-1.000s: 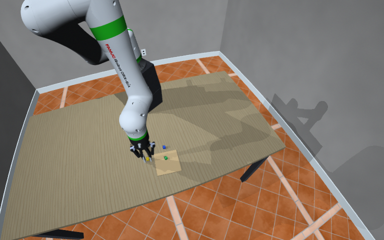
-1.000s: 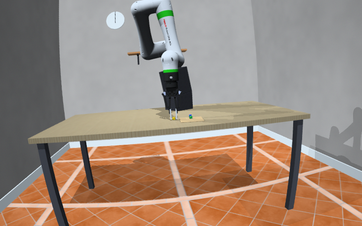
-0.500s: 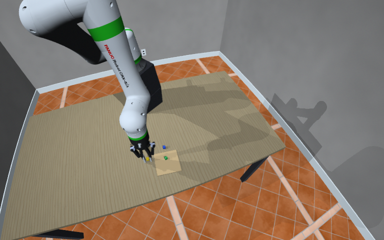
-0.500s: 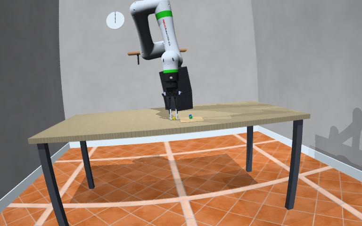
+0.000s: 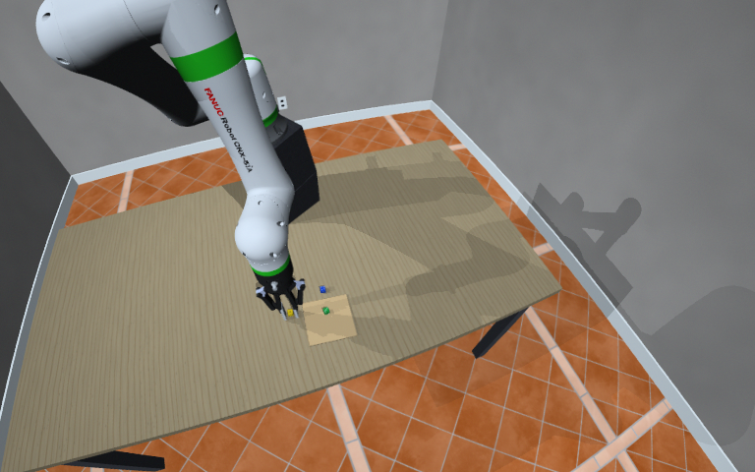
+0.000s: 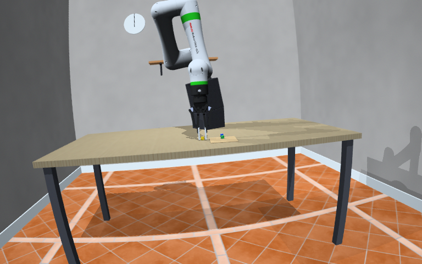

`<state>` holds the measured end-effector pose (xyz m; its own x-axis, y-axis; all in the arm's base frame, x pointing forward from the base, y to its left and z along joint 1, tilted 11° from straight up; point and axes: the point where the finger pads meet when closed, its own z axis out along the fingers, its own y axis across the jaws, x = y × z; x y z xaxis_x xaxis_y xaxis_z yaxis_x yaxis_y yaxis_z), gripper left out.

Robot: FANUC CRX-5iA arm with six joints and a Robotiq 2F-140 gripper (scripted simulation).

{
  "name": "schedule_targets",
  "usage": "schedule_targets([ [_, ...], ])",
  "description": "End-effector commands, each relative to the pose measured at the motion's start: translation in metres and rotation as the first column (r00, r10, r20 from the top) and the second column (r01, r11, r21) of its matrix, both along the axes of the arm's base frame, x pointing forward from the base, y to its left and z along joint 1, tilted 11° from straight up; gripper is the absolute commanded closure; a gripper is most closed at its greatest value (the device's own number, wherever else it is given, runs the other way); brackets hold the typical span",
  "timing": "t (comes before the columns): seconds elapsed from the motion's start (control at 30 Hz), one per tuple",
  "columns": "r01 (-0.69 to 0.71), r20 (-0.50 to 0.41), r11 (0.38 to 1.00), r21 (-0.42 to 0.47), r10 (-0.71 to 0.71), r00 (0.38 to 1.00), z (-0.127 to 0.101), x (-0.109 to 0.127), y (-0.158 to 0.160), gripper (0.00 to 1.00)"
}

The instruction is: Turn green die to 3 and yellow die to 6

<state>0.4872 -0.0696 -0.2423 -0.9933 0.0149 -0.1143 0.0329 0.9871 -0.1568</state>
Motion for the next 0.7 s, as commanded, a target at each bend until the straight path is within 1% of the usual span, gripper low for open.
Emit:
schedule_targets([
  [0.0,0.0,0.0,1.0,0.0,0.0,1.0,0.0001,0.0001,0.0,0.81],
  [0.3,0.0,0.0,1.0,0.0,0.0,1.0,0.0001,0.0001,0.0,0.81],
  [0.33,0.0,0.0,1.0,0.0,0.0,1.0,0.0001,0.0001,0.0,0.93],
  [0.67,0.0,0.0,1.0,0.0,0.0,1.0,0.0001,0.0001,0.0,0.93],
])
